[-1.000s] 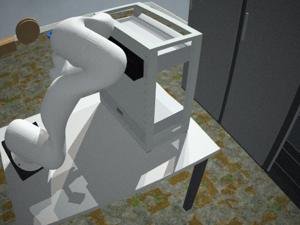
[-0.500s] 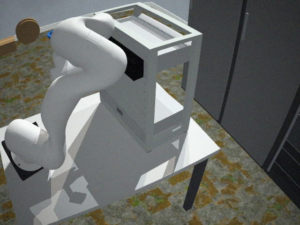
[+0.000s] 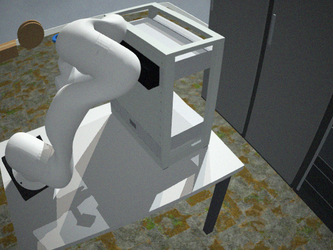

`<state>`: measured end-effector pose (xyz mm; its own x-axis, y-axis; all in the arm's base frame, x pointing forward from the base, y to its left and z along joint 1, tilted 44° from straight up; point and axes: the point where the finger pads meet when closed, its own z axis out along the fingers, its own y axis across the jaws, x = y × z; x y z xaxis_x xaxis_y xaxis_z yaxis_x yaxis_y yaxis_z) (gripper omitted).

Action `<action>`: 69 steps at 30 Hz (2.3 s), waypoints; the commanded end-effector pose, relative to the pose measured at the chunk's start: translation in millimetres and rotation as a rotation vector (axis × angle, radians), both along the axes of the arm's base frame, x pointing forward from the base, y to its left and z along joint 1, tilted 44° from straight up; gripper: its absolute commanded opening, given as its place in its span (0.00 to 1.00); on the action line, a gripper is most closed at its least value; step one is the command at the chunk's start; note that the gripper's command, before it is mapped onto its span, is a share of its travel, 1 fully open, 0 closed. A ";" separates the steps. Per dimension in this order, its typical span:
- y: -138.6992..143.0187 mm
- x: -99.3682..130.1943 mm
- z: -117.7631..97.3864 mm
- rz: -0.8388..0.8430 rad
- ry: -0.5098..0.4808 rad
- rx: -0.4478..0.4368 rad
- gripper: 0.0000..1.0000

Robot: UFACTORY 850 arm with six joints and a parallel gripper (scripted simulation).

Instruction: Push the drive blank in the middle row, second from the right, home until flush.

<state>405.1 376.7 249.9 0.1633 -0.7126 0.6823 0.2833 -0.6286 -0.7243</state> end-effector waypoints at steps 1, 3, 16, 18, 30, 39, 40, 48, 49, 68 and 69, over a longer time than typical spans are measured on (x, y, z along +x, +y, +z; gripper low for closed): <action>-2.5 -7.9 -0.9 0.001 0.000 -0.001 0.00; -3.8 -11.9 -1.3 0.001 0.000 -0.001 0.00; -24.3 -73.9 -7.8 0.001 0.000 -0.001 0.00; -26.4 -80.3 -8.5 0.001 0.000 -0.001 0.00; -28.9 -87.9 -9.3 0.001 0.000 -0.001 0.00; -32.8 -99.7 -10.5 0.001 0.000 -0.001 0.00; -33.9 -103.0 -10.9 0.001 0.000 -0.001 0.00; -46.5 -141.2 -15.0 0.001 0.000 -0.001 0.00; -48.4 -146.8 -15.6 0.001 0.000 -0.001 0.00; -73.7 -223.1 -23.7 0.001 0.000 -0.001 0.00; -74.3 -225.0 -23.9 0.001 0.000 -0.001 0.00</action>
<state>185.7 303.4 226.4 0.1645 -0.7108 0.6838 0.2844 -0.6297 -0.7230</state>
